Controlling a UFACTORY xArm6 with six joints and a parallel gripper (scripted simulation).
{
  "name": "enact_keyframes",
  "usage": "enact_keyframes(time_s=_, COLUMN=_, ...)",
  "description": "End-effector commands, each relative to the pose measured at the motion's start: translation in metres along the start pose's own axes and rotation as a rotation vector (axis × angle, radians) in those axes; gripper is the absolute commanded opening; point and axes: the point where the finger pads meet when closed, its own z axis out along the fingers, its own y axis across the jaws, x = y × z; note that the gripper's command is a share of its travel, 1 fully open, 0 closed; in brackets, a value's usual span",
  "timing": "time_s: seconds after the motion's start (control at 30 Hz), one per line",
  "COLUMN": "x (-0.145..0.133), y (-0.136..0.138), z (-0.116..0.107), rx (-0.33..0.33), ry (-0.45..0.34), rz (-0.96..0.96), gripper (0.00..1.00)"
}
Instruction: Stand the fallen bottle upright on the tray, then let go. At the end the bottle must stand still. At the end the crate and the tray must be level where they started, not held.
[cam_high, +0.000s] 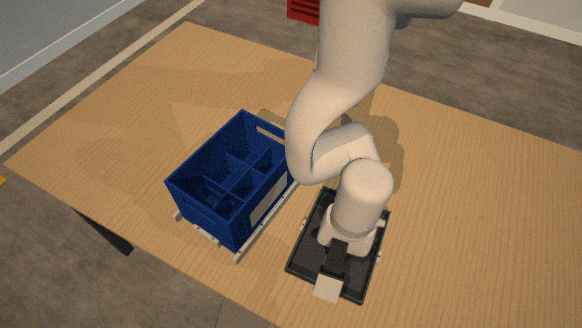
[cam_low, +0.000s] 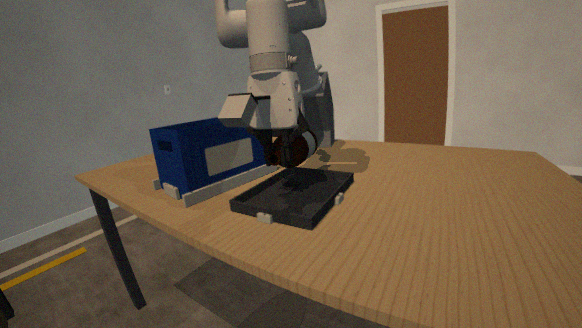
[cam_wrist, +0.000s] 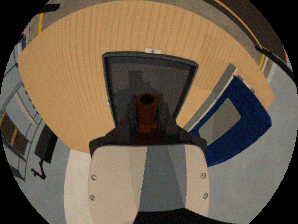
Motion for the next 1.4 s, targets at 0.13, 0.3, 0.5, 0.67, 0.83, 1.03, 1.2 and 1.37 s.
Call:
enact_keyframes(time_s=0.13, x=0.001, y=0.000, z=-0.016, rx=0.002, ry=-0.001, rz=0.000, gripper=0.00)
enact_keyframes(time_s=0.3, x=0.001, y=0.000, z=-0.028, rx=0.002, ry=-0.001, rz=0.000, gripper=0.00)
enact_keyframes(time_s=0.5, x=0.001, y=0.000, z=-0.037, rx=0.002, ry=-0.001, rz=0.000, gripper=0.00)
enact_keyframes(time_s=0.67, x=0.001, y=0.000, z=-0.047, rx=0.002, ry=-0.001, rz=0.000, gripper=0.00)
enact_keyframes(time_s=0.83, x=0.001, y=0.000, z=-0.057, rx=0.002, ry=-0.001, rz=0.000, gripper=0.00)
enact_keyframes(time_s=1.03, x=0.001, y=0.000, z=-0.065, rx=0.002, ry=-0.001, rz=0.000, gripper=0.00)
enact_keyframes(time_s=1.2, x=0.001, y=0.000, z=-0.071, rx=0.002, ry=-0.001, rz=0.000, gripper=0.00)
enact_keyframes(time_s=1.37, x=0.001, y=0.000, z=-0.077, rx=0.002, ry=-0.001, rz=0.000, gripper=0.00)
